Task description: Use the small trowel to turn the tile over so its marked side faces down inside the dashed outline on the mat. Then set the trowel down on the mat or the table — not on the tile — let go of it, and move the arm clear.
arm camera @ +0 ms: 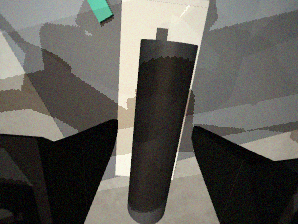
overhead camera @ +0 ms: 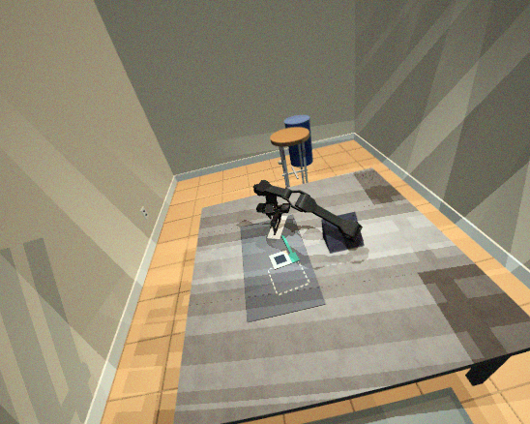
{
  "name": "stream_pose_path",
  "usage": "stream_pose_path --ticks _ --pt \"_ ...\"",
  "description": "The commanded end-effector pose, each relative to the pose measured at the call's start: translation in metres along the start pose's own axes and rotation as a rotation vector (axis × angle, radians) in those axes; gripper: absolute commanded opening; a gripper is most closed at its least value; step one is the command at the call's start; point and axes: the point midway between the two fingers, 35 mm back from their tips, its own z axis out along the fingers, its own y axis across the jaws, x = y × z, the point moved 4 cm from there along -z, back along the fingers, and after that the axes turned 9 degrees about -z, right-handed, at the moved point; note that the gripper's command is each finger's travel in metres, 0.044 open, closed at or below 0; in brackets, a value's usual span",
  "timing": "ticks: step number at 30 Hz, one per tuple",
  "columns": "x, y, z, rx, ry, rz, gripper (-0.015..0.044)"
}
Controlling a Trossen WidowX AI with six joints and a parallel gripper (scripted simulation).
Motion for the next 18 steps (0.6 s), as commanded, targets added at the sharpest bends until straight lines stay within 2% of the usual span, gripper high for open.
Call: stream_pose_path --ticks 1,5,10,12,18 --pt "0.0 0.0 -0.008 0.009 -0.009 -0.006 0.027" --pt "0.002 0.006 -0.044 0.038 -0.048 0.002 0.027" --pt "0.002 0.006 -0.046 0.039 -0.05 0.002 0.027" --pt "0.002 0.007 -0.052 0.047 -0.034 0.01 0.03" --pt "0.005 0.006 -0.052 0.067 -0.024 0.093 0.03"
